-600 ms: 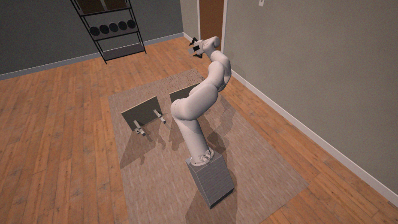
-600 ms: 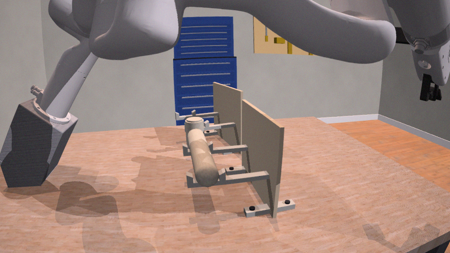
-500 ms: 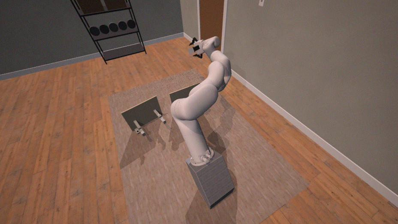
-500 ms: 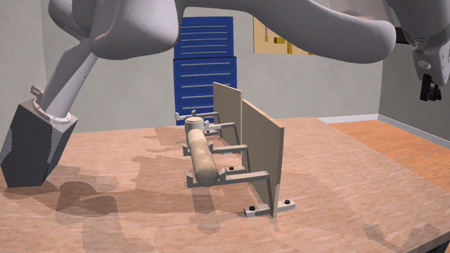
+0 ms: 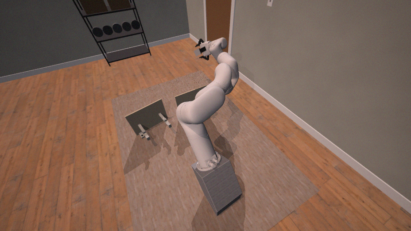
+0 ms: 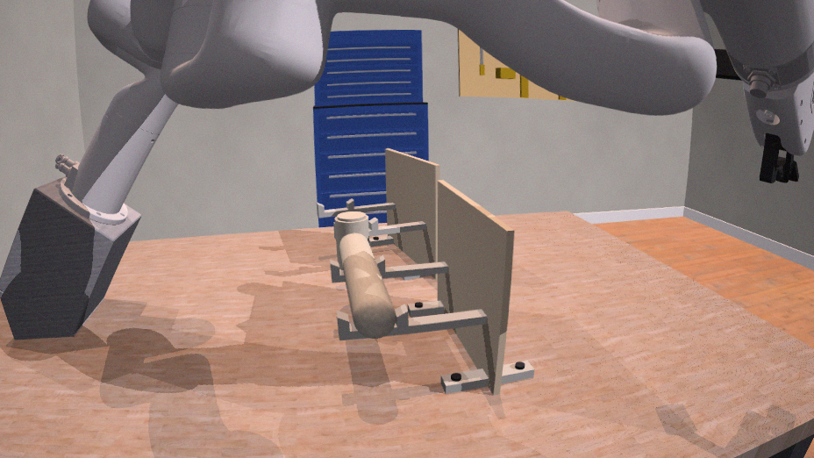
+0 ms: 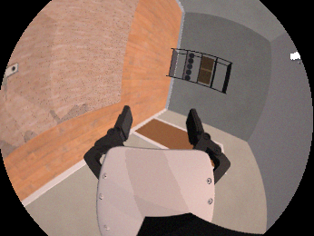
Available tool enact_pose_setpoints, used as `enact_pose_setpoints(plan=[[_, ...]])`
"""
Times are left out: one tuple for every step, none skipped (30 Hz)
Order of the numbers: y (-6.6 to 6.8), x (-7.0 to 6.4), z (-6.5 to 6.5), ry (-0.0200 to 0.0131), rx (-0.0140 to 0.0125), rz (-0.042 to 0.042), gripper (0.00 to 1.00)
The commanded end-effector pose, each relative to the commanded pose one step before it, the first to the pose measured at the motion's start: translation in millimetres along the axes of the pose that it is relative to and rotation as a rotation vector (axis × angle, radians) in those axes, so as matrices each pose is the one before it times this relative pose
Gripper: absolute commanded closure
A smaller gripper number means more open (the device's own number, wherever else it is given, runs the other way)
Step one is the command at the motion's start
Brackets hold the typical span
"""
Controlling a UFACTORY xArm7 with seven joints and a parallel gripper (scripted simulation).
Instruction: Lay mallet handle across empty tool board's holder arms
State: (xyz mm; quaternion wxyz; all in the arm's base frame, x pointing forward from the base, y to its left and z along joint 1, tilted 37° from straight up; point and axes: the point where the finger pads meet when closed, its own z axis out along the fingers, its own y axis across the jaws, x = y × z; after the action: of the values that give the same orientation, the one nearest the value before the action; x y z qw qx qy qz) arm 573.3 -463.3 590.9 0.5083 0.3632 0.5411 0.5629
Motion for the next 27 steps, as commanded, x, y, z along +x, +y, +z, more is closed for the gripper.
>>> enact_pose_setpoints(plan=[[3.40, -0.07, -1.55, -0.00158, -0.00254, -0.00274, 0.00], [1.22, 0.66, -0.87, 0.00055, 0.00032, -0.00018, 0.00], [2.23, 1.23, -1.61, 0.00101, 0.00064, -0.00034, 0.00], [3.43, 1.98, -2.49, 0.00157, 0.00110, -0.00055, 0.00], [4.72, 2.90, -3.47, 0.00220, 0.00177, -0.00082, 0.00], [6.02, 4.02, -4.50, 0.00287, 0.00273, -0.00115, 0.00], [7.21, 5.34, -5.53, 0.00353, 0.00406, -0.00153, 0.00], [8.20, 6.87, -6.48, 0.00416, 0.00586, -0.00195, 0.00], [7.63, 7.34, -6.29, 0.00402, 0.00693, -0.00203, 0.00], [4.66, 5.04, -4.00, 0.00254, 0.00511, -0.00135, 0.00], [5.18, 6.20, -4.61, 0.00291, 0.00665, -0.00160, 0.00], [5.25, 7.10, -4.89, 0.00306, 0.00806, -0.00174, 0.00], [4.83, 7.49, -4.78, 0.00294, 0.00899, -0.00171, 0.00], [4.18, 7.49, -4.43, 0.00267, 0.00946, -0.00158, 0.00], [0.00, 0.00, 0.00, 0.00000, 0.00000, 0.00000, 0.00], [0.00, 0.00, 0.00, 0.00000, 0.00000, 0.00000, 0.00], [7.01, 16.00, -8.42, 0.00485, 0.02172, -0.00288, 0.00], [3.73, 12.21, -5.59, 0.00297, 0.01786, -0.00171, 0.00], [0.96, 4.09, -1.73, 0.00086, 0.00623, -0.00047, 0.00], [1.02, 5.20, -2.09, 0.00100, 0.00809, -0.00052, 0.00], [1.14, 7.88, -2.97, 0.00132, 0.01264, -0.00061, 0.00], [0.75, 9.55, -3.27, 0.00127, 0.01591, -0.00045, 0.00], [0.06, 9.61, -2.95, 0.00093, 0.01669, -0.00011, 0.00], [-0.56, 9.04, -2.47, 0.00055, 0.01633, 0.00023, 0.00], [-1.11, 8.83, -2.13, 0.00024, 0.01655, 0.00056, 0.00], [-1.69, 8.93, -1.87, -0.00007, 0.01734, 0.00092, 0.00], [-2.29, 9.02, -1.61, -0.00039, 0.01818, 0.00132, 0.00]])
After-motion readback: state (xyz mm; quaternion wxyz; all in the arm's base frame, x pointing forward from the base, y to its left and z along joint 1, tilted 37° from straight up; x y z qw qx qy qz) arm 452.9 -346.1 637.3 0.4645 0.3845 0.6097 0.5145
